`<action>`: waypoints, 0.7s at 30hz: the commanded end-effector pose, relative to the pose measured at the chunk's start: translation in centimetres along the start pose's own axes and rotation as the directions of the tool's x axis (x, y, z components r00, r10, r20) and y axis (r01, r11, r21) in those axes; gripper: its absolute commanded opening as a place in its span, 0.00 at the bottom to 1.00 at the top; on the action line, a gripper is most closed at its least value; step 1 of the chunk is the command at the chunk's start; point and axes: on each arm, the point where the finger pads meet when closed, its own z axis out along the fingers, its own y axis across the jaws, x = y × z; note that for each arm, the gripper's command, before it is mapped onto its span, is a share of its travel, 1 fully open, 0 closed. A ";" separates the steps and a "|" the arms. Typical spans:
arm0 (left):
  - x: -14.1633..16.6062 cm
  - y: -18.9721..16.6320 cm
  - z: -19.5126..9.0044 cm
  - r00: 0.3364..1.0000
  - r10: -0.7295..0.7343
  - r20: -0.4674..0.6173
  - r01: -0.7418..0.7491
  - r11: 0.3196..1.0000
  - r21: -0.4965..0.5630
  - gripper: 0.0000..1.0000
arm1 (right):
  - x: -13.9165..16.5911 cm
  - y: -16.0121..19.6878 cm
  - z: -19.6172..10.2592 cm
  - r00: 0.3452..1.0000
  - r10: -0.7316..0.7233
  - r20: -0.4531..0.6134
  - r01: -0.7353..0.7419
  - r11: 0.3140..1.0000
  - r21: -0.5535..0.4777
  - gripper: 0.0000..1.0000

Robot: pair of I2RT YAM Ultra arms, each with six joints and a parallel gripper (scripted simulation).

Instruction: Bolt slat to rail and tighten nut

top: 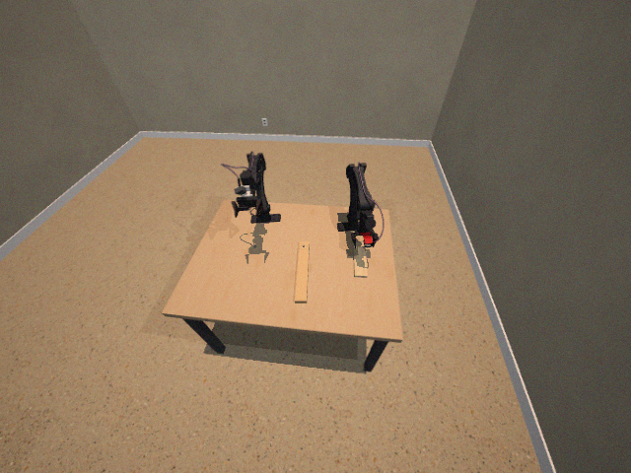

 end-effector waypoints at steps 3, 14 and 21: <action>3.4 -0.1 0.7 0.991 0.015 -0.131 -0.014 1.000 0.012 1.00 | -1.6 -0.1 -0.4 0.999 0.003 0.049 -0.003 1.000 0.007 1.00; 8.3 -0.7 0.8 0.949 0.037 -0.315 -0.023 0.999 0.049 1.00 | -1.6 -0.1 -0.4 0.999 0.003 0.049 -0.003 1.000 0.007 1.00; 10.6 -1.0 0.5 0.917 0.049 -0.397 -0.023 0.997 0.069 1.00 | -1.6 -0.1 -0.4 0.999 0.003 0.049 -0.003 1.000 0.007 1.00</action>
